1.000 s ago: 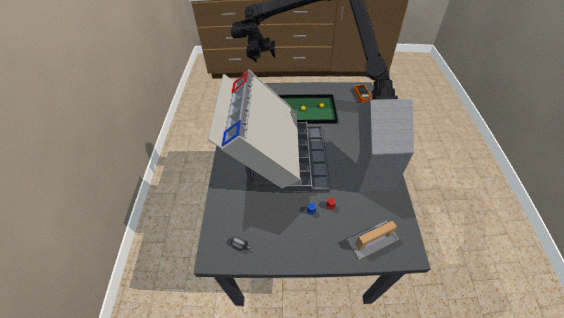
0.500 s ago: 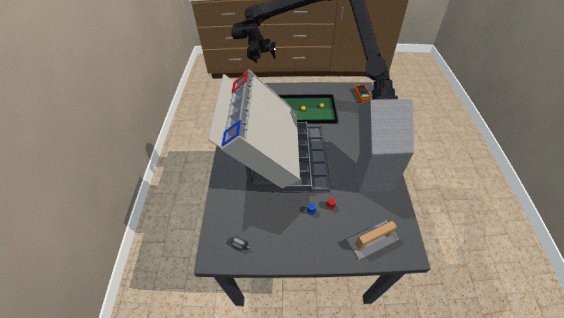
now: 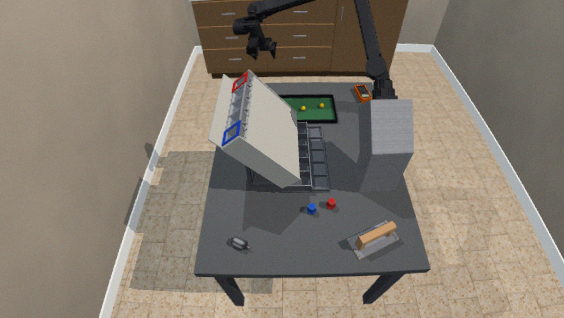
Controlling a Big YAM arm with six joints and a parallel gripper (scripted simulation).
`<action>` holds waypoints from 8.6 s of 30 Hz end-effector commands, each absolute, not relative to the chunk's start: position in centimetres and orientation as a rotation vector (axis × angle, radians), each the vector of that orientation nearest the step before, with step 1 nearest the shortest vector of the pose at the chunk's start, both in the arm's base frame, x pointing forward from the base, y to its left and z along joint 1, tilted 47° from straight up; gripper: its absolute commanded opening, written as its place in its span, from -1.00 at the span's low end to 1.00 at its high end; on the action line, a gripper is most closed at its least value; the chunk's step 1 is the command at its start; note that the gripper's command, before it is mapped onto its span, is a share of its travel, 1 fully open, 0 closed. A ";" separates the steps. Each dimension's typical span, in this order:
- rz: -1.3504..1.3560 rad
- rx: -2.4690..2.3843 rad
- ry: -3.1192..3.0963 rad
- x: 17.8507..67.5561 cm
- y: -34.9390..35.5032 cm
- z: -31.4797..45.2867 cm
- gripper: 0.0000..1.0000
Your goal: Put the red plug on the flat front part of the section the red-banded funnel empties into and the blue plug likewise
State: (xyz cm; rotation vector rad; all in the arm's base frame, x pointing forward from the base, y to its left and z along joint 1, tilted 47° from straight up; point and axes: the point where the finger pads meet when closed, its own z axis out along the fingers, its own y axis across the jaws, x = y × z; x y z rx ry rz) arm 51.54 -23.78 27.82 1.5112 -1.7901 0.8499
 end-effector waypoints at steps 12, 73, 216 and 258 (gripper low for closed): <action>1.159 1.357 -2.153 51.8 -17.8 30.6 1.00; 1.048 1.323 -3.284 33.0 14.2 13.6 1.00; 1.445 0.963 -3.642 43.6 19.9 13.7 1.00; 1.450 0.967 -3.650 43.9 20.0 13.9 1.00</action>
